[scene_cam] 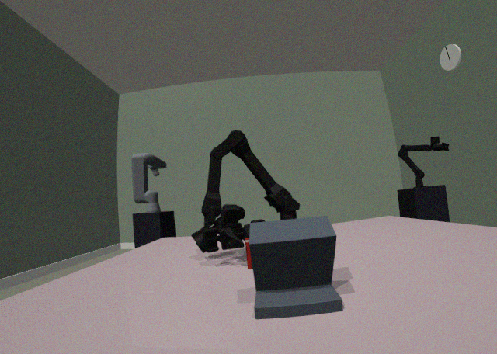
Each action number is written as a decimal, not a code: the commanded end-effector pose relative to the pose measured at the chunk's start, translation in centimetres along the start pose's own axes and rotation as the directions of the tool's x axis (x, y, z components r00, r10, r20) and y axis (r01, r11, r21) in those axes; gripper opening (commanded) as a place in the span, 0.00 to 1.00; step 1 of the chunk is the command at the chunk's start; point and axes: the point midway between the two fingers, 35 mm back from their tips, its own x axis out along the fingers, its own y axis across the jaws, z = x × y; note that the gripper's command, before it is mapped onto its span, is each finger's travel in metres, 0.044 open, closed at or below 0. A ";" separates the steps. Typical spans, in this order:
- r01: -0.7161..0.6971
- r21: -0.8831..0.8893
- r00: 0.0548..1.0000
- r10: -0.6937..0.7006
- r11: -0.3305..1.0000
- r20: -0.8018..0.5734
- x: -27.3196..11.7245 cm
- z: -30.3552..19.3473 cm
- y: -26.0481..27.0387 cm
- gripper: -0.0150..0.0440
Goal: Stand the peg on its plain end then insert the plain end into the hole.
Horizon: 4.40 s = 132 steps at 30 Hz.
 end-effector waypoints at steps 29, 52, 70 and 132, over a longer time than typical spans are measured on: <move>0.001 -0.002 1.000 -0.001 1.000 -0.001 -2.0 10.7 -0.7 1.00; -0.146 0.086 0.951 0.164 0.986 -0.261 -0.6 13.3 2.3 1.00; -0.173 0.183 0.643 0.252 0.968 -0.724 0.8 9.3 3.3 1.00; 0.638 0.088 0.204 -0.058 0.765 -0.977 1.5 8.3 0.4 1.00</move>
